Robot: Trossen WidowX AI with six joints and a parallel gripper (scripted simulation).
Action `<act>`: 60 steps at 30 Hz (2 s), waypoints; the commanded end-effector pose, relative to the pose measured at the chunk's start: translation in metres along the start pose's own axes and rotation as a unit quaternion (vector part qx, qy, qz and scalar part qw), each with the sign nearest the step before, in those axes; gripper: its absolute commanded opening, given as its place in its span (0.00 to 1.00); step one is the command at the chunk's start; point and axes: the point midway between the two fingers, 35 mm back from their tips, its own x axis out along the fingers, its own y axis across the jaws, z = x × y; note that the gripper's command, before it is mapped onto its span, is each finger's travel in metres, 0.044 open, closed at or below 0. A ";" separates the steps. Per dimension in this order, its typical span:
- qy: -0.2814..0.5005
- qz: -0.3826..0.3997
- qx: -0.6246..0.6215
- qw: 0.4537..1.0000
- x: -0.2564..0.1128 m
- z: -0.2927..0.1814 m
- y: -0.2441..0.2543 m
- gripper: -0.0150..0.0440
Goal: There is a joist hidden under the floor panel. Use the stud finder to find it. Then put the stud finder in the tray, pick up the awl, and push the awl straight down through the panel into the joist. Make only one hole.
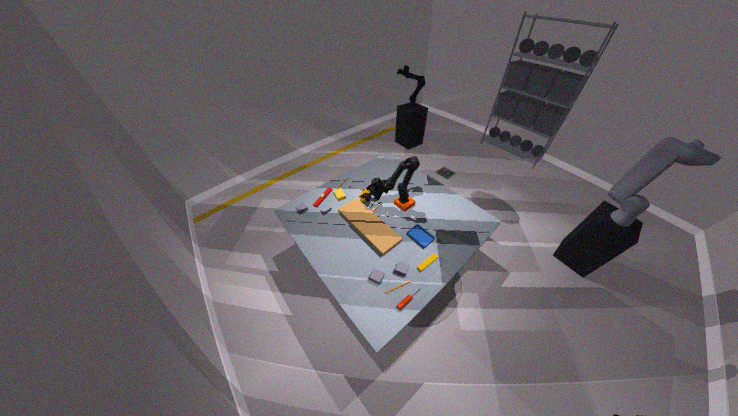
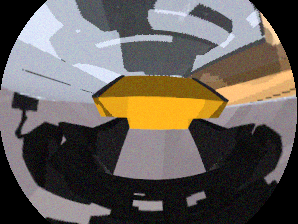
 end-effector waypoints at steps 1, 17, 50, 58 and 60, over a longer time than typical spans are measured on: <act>0.014 0.002 -0.001 1.000 0.000 -0.002 0.000 0.25; 0.029 0.000 0.001 1.000 -0.002 -0.002 0.005 0.25; 0.056 0.003 -0.001 0.998 -0.003 -0.012 0.032 0.25; 0.055 0.004 -0.001 0.998 -0.001 -0.008 0.032 0.25; 0.054 0.004 -0.001 0.999 -0.001 -0.006 0.032 0.25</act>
